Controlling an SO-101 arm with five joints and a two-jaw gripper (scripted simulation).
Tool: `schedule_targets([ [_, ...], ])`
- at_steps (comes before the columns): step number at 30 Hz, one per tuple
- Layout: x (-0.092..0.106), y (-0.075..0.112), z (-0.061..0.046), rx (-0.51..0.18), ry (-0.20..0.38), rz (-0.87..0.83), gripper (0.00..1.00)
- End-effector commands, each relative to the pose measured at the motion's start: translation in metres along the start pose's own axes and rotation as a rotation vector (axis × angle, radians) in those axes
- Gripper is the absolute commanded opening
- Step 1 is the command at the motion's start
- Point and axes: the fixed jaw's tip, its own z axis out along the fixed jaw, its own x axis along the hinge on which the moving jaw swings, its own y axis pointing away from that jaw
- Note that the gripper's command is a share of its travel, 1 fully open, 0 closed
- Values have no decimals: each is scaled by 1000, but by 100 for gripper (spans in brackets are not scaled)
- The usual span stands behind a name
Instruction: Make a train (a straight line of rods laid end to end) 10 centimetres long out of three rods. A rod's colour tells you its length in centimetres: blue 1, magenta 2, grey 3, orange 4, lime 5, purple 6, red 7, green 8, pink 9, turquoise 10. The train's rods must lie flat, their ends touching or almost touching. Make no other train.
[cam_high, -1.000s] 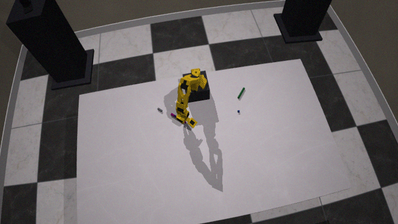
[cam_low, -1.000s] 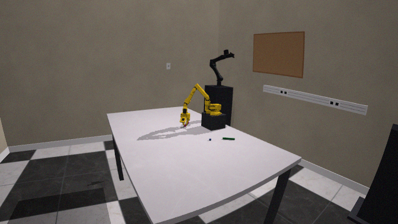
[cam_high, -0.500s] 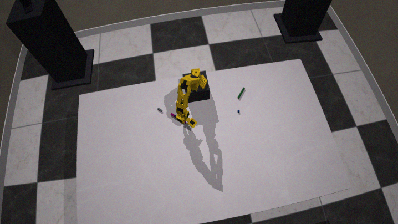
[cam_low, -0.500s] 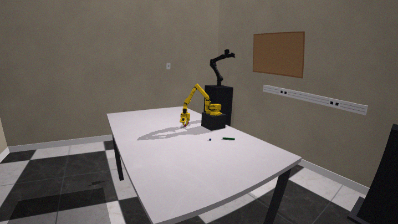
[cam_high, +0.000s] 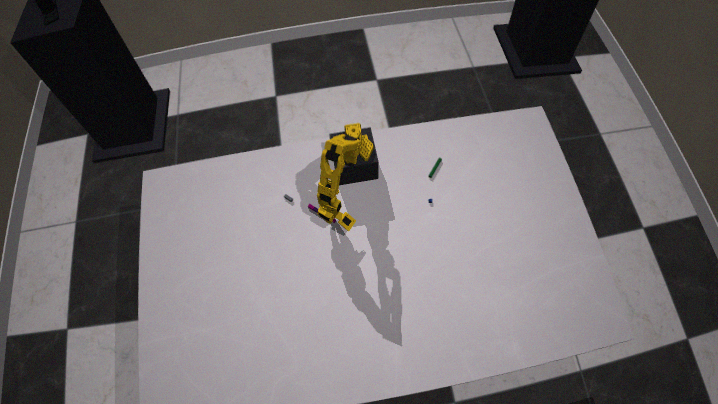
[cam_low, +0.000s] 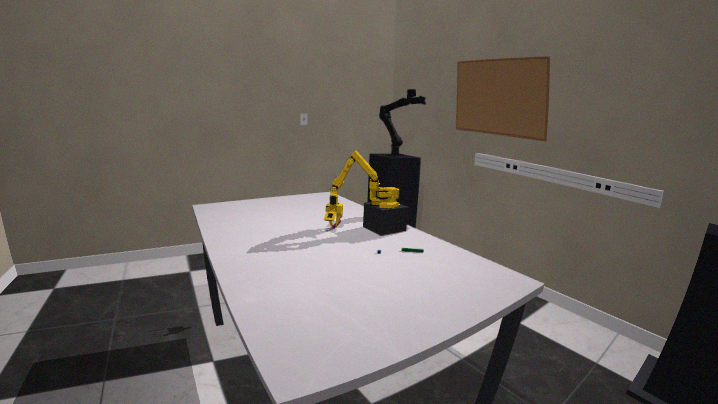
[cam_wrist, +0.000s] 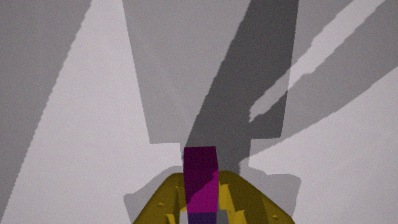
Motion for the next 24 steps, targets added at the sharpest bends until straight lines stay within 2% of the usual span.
schedule_targets([
  [1,2,0,1,2,-2,4,0],
  [16,2,0,1,2,-2,4,0],
  [24,2,0,1,2,-2,4,5],
])
